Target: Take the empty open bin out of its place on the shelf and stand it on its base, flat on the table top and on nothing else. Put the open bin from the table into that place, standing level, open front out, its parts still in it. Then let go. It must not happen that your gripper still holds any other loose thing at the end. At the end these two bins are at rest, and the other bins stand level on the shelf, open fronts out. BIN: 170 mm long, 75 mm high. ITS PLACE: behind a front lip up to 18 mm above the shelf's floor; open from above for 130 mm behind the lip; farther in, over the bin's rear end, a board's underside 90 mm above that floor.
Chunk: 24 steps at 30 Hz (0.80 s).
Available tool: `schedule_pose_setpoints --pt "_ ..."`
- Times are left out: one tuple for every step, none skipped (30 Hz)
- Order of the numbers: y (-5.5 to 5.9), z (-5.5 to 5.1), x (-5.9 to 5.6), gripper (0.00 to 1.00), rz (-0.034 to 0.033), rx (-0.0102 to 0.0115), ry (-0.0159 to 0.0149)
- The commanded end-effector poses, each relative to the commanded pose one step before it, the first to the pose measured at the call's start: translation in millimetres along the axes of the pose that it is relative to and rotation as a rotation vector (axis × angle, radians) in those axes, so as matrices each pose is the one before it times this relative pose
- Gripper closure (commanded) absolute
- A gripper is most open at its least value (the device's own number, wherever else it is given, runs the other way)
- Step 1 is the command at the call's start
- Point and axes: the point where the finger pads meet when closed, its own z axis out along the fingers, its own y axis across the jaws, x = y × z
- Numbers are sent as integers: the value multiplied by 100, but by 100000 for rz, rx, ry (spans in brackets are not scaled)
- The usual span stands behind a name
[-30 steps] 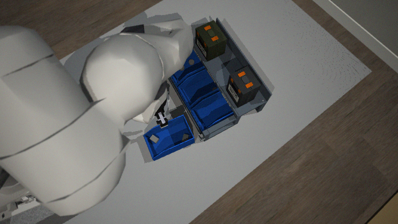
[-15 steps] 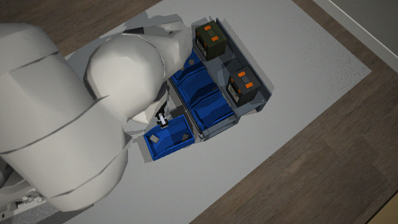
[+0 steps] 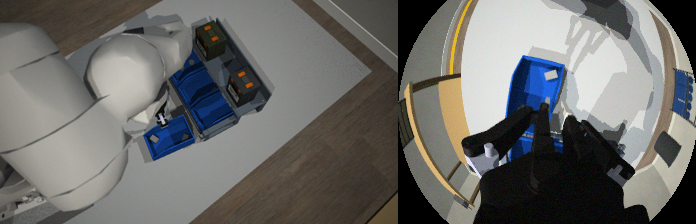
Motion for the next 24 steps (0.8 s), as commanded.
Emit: schedule_pose_setpoints --pt "72 17 -222 85 424 -129 -487" --pt "0 0 0 85 0 0 0" --pt "7 0 -19 85 0 0 0" --pt "8 0 -24 85 0 0 0" --pt "9 0 -26 85 0 0 0" --pt "10 0 -27 85 0 0 0" --pt "9 0 -26 85 0 0 0" --pt "8 0 -23 85 0 0 0" --pt "7 0 -19 85 0 0 0" --pt "5 0 -14 85 0 0 0" --pt "3 0 -8 85 0 0 0" --pt "1 0 -4 85 0 0 0" --pt "0 0 -1 85 0 0 0" --pt "0 0 0 85 0 0 0" --pt "0 0 0 85 0 0 0" --pt "0 0 0 85 0 0 0" --pt "0 0 0 85 0 0 0" --pt "0 0 0 85 0 0 0" --pt "0 0 0 85 0 0 0" --pt "0 0 0 85 0 0 0" --pt "0 0 0 85 0 0 0" --pt "0 0 0 85 0 0 0" --pt "0 0 0 85 0 0 0" --pt "0 0 0 85 0 0 0"
